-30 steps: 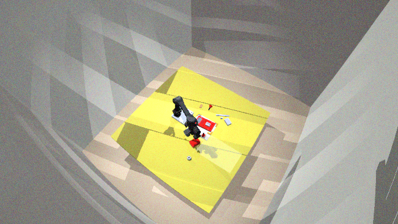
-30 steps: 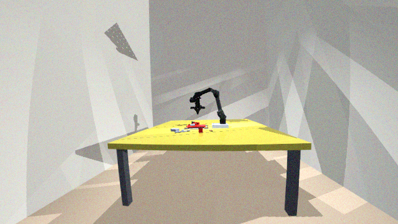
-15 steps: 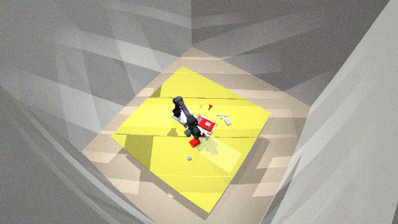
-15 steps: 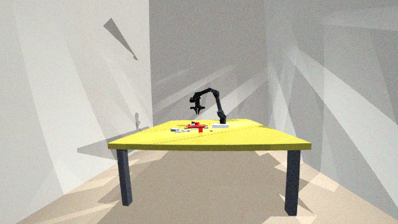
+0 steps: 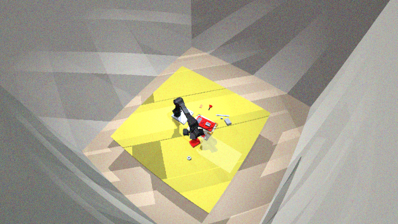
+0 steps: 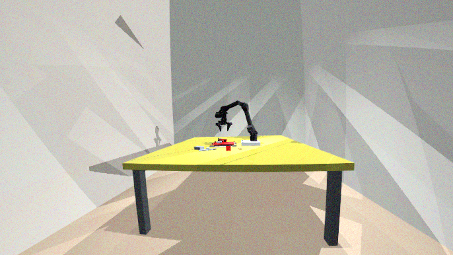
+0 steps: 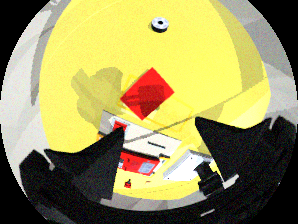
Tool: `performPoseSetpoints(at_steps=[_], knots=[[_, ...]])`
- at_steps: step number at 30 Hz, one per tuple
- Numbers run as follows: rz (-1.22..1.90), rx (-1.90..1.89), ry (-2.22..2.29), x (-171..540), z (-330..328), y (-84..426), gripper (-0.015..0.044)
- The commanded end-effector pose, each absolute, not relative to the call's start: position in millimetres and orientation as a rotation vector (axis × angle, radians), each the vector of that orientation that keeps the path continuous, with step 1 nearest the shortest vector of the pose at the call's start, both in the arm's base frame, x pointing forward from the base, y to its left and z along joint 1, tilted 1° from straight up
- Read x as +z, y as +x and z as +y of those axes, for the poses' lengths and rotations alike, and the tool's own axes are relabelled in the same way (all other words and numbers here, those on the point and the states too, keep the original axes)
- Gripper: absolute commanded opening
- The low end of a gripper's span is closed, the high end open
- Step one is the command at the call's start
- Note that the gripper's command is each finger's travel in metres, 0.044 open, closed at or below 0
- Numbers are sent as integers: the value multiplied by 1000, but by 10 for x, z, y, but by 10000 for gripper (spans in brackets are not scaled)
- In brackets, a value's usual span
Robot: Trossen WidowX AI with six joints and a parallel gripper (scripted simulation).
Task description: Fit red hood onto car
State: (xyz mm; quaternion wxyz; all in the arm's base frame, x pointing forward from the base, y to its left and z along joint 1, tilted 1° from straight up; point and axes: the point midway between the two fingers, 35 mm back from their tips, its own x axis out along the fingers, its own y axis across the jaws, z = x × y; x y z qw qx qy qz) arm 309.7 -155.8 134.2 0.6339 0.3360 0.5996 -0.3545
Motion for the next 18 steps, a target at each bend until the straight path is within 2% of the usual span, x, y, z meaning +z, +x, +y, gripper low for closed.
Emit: performPoseSetpoints(at_steps=[1,18], knots=[[1443,-624,577,1291,-1574,3131,440],[1543,156,-224,1131,-1638,3241,440]])
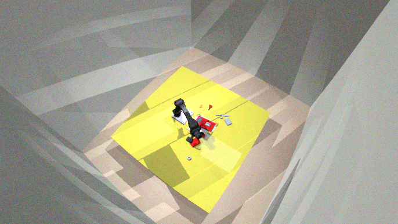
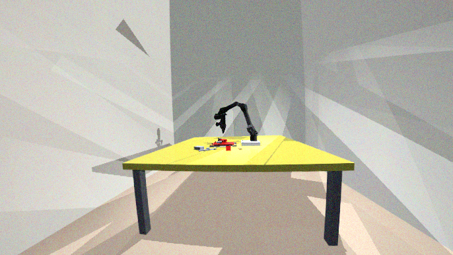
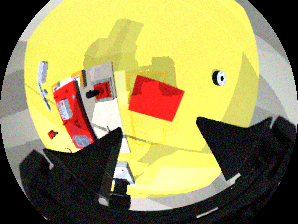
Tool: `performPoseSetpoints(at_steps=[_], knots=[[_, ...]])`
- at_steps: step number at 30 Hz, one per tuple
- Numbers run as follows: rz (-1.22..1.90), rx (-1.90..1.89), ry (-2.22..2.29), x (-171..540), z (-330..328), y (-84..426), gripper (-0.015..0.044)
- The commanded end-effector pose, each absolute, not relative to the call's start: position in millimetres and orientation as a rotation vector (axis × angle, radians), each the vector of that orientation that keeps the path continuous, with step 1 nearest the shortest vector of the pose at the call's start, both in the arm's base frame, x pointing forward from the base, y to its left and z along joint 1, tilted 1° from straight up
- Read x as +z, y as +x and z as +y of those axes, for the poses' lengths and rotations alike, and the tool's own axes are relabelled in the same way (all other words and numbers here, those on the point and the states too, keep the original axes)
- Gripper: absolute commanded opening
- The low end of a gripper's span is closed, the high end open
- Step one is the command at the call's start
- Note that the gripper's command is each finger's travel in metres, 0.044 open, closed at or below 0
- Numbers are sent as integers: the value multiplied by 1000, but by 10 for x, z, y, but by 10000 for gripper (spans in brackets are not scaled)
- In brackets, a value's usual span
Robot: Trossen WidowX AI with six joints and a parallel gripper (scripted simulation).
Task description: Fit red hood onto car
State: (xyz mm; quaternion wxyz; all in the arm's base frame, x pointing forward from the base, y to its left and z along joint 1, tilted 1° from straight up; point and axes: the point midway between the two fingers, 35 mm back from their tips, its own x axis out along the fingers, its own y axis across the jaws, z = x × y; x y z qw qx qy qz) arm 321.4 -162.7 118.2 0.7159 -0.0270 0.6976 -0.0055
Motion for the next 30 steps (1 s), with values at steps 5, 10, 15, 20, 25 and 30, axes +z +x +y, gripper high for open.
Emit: performPoseSetpoints(at_steps=[5,10,15,20,25,30], knots=[[1517,388,-459,1082,-1655,3269,440],[1464,620,-692,1033,-1672,3297,440],[1388,842,-913,984,-1667,3334,440],[1376,871,-942,977,-1664,3340,440],[1376,871,-942,974,-1664,3341,440],[1376,871,-942,951,-1666,3343,440]])
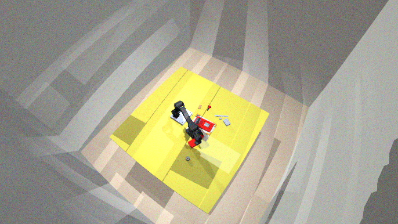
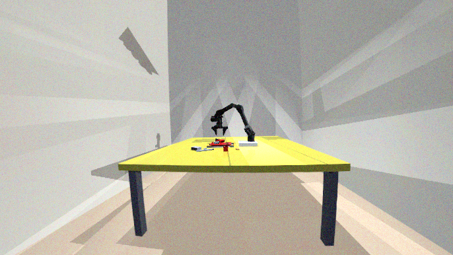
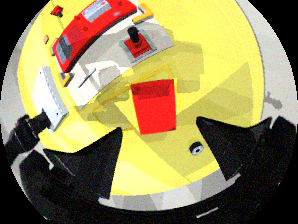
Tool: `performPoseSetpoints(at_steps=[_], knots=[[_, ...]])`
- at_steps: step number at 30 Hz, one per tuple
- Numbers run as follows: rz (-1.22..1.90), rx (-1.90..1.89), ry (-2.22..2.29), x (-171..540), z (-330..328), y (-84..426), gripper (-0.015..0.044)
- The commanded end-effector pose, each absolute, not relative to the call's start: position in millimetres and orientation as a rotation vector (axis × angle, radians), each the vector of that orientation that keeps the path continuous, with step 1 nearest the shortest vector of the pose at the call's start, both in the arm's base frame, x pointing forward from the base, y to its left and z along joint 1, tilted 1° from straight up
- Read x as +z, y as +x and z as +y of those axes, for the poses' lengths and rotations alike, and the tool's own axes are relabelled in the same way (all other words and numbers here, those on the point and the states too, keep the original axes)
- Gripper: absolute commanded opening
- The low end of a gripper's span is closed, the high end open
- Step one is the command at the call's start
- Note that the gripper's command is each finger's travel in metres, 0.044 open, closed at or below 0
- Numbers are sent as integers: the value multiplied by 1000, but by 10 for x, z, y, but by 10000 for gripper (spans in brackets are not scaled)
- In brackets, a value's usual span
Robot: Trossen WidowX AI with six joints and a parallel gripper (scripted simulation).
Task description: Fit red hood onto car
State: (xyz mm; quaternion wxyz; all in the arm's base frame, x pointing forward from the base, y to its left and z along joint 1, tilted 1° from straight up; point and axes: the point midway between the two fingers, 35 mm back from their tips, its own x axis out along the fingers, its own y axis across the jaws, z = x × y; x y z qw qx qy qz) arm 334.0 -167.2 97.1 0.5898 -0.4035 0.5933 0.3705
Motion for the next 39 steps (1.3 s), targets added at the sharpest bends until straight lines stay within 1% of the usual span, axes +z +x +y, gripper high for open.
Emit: performPoseSetpoints(at_steps=[1,39], knots=[[1376,871,-942,944,-1666,3343,440],[1376,871,-942,711,-1681,3356,440]])
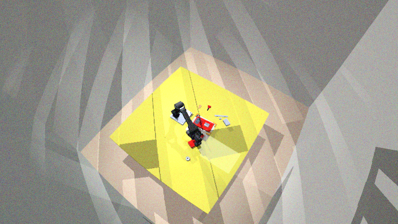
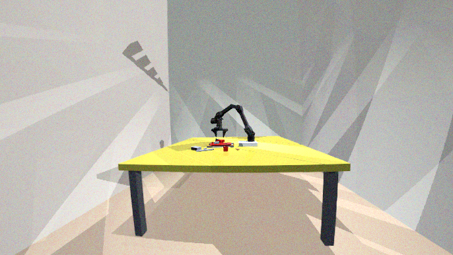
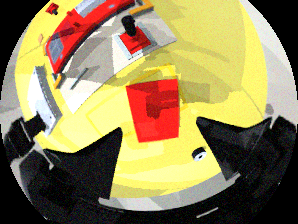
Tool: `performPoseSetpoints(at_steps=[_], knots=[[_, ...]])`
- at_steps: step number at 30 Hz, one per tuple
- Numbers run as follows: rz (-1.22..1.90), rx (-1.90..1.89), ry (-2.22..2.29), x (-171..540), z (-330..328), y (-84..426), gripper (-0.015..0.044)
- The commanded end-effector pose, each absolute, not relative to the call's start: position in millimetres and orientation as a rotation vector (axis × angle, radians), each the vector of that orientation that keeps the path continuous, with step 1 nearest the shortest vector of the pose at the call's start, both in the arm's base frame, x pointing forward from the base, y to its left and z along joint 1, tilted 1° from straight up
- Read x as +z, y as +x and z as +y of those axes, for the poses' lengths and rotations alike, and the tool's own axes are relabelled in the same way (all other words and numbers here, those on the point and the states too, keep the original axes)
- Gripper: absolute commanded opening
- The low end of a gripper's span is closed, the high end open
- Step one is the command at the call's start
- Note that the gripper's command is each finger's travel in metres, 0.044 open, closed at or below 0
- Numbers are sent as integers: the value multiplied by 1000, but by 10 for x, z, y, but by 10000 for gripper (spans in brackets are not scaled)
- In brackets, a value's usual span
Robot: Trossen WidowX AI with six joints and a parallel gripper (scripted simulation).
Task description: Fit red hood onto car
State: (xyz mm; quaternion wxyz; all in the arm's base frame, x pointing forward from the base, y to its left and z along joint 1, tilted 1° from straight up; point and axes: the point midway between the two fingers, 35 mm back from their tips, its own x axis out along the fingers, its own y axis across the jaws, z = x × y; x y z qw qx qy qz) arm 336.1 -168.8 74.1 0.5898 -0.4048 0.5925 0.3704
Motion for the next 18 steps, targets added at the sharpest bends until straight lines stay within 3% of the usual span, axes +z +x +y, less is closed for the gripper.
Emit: performPoseSetpoints(at_steps=[1,18], knots=[[1376,871,-942,705,-1682,3356,440],[1376,871,-942,601,-1689,3353,440]])
